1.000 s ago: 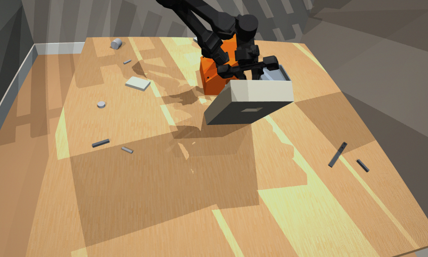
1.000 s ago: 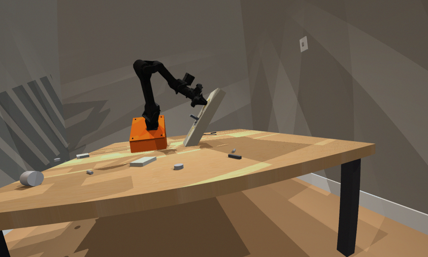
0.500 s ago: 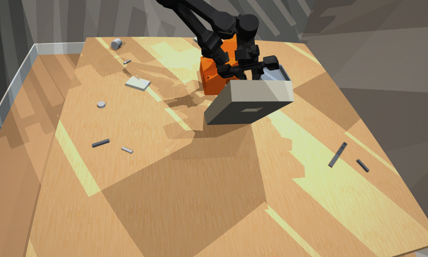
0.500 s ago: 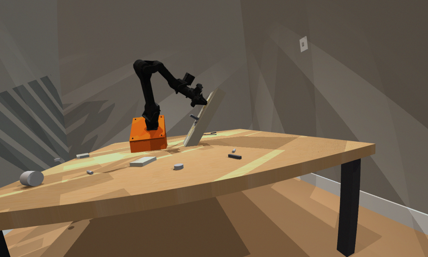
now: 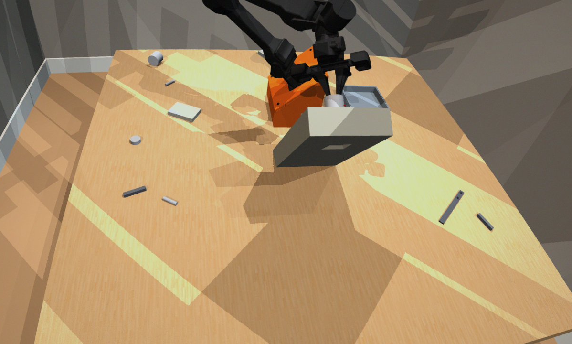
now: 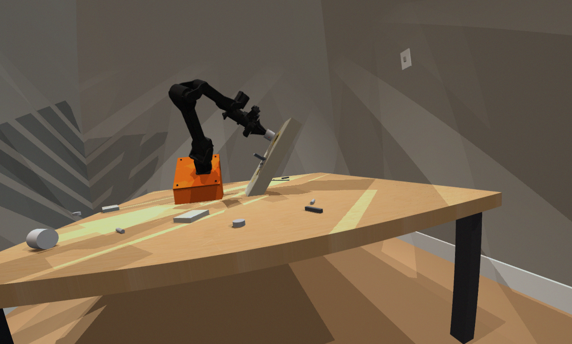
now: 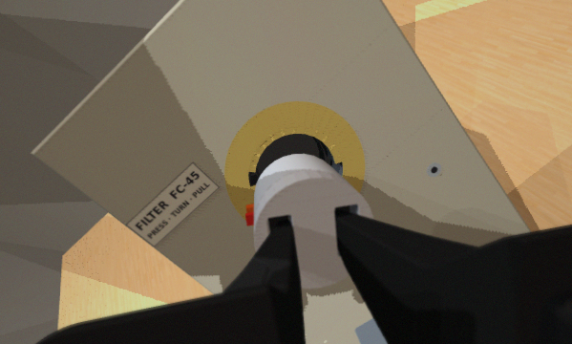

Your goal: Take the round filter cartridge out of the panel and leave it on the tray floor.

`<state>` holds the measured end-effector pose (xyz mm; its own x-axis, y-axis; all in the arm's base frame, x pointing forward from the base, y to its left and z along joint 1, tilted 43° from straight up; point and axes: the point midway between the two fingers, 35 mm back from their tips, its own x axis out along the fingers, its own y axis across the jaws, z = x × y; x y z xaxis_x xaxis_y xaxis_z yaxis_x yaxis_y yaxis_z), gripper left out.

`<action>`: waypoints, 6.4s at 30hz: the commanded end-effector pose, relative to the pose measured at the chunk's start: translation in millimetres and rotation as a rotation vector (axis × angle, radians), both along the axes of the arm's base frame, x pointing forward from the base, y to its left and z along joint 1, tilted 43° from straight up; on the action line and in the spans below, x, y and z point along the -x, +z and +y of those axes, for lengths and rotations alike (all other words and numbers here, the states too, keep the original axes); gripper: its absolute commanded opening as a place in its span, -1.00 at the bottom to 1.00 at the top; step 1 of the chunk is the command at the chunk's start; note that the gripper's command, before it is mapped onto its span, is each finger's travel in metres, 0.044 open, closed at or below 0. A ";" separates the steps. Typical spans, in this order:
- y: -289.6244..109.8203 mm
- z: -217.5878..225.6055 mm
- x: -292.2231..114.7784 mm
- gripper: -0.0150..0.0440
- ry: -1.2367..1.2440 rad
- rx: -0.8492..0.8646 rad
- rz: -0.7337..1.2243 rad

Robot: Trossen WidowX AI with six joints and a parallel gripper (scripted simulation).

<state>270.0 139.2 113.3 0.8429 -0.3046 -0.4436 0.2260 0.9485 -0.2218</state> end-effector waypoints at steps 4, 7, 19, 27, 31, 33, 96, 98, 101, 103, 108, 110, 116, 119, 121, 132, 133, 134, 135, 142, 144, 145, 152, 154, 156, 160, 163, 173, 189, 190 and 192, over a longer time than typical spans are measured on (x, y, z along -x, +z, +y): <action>10.3 2.2 8.0 -0.49 -0.006 -0.010 -0.018; 8.9 0.9 8.8 -0.49 -0.006 -0.010 -0.018; -17.7 -23.9 24.6 -0.49 -0.006 -0.010 -0.018; -35.5 -41.8 36.3 -0.49 -0.006 -0.009 -0.018; -40.9 -47.4 40.1 -0.49 -0.006 -0.009 -0.018; -37.1 -42.9 37.1 -0.40 -0.008 -0.009 -0.016; -32.5 -36.0 43.2 0.54 0.049 0.454 0.553; -34.7 -37.5 41.3 0.54 0.049 0.454 0.553; -38.0 -39.8 38.5 0.54 0.049 0.453 0.554; -40.2 -41.5 36.6 0.54 0.049 0.453 0.554; -45.4 -45.7 32.0 0.54 0.049 0.453 0.553; -47.4 -47.5 30.2 0.54 0.049 0.453 0.553; -53.3 -53.1 25.0 0.54 0.048 0.454 0.552; -56.1 -56.1 22.5 0.54 0.048 0.455 0.551; -57.9 -58.1 20.9 0.54 0.047 0.456 0.550; -56.7 -56.9 18.7 0.41 0.046 0.447 0.543; -56.7 -56.9 18.7 0.38 0.046 0.447 0.543; -56.7 -56.9 18.7 0.36 0.046 0.447 0.543; -56.7 -56.9 18.7 0.34 0.046 0.447 0.543; -56.7 -56.9 18.7 0.18 0.046 0.447 0.543; -56.7 -56.9 18.7 0.00 0.046 0.447 0.543; -56.7 -56.9 18.7 -0.09 0.046 0.447 0.543; -44.7 -45.0 8.3 -0.49 0.046 0.447 0.542; -41.8 -42.3 6.0 -0.49 0.046 0.447 0.542; -41.0 -41.3 6.0 -0.49 0.046 0.447 0.542; -30.9 -29.2 13.2 -0.49 0.050 0.443 0.547; -20.9 -19.0 20.7 -0.49 0.051 0.441 0.549; 16.5 8.2 49.5 -0.49 0.048 0.446 0.547; -24.9 51.1 49.4 -0.49 0.049 0.442 0.546; -28.8 54.1 49.6 -0.49 0.049 0.442 0.546; -36.7 60.1 50.1 -0.49 0.049 0.442 0.545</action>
<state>220.3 186.2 89.6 0.5514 -0.5279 -0.6460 -0.0723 0.7412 -0.6674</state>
